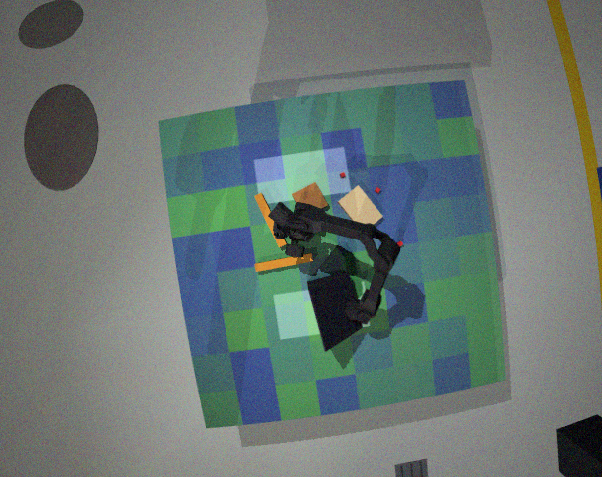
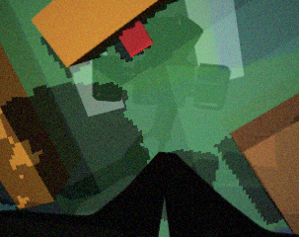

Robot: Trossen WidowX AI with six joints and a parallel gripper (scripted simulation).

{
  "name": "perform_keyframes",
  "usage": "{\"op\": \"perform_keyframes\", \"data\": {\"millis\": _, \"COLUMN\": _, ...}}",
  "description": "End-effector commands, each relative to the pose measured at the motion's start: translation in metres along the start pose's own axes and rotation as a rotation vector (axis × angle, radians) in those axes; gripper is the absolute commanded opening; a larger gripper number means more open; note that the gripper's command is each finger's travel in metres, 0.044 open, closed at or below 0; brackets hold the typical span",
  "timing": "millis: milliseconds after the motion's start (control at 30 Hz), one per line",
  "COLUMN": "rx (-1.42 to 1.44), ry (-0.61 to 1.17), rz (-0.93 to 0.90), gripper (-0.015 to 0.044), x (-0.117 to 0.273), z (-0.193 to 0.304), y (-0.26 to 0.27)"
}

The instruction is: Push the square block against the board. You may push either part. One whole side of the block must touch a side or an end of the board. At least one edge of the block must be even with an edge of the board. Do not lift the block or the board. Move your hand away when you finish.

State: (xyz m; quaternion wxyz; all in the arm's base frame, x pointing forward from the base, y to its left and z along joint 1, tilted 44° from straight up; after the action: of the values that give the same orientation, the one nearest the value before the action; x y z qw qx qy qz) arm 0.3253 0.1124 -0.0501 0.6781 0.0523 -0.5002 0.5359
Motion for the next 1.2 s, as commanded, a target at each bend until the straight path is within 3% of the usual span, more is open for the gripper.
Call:
{"op": "perform_keyframes", "data": {"millis": 0, "rx": -0.157, "ry": 0.008, "rz": -0.004, "gripper": 0.0000, "x": -0.002, "z": 0.005, "y": 0.002}}
{"op": "perform_keyframes", "data": {"millis": 1167, "rx": -1.367, "ry": 0.010, "rz": 0.002, "gripper": 0.0000, "x": -0.002, "z": 0.024, "y": 0.002}}
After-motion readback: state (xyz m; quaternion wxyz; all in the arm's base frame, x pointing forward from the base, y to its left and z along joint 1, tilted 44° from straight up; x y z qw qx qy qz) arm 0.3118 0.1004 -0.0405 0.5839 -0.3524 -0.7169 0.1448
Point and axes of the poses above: the point midway between the two fingers, 35 mm back from their tips, its own x axis back along the fingers, its own y axis across the jaws, z = x × y, the point moved 2 cm from there along x, back along the fingers, and after that the axes turned 14 degrees about -x, right-handed, at the moved point
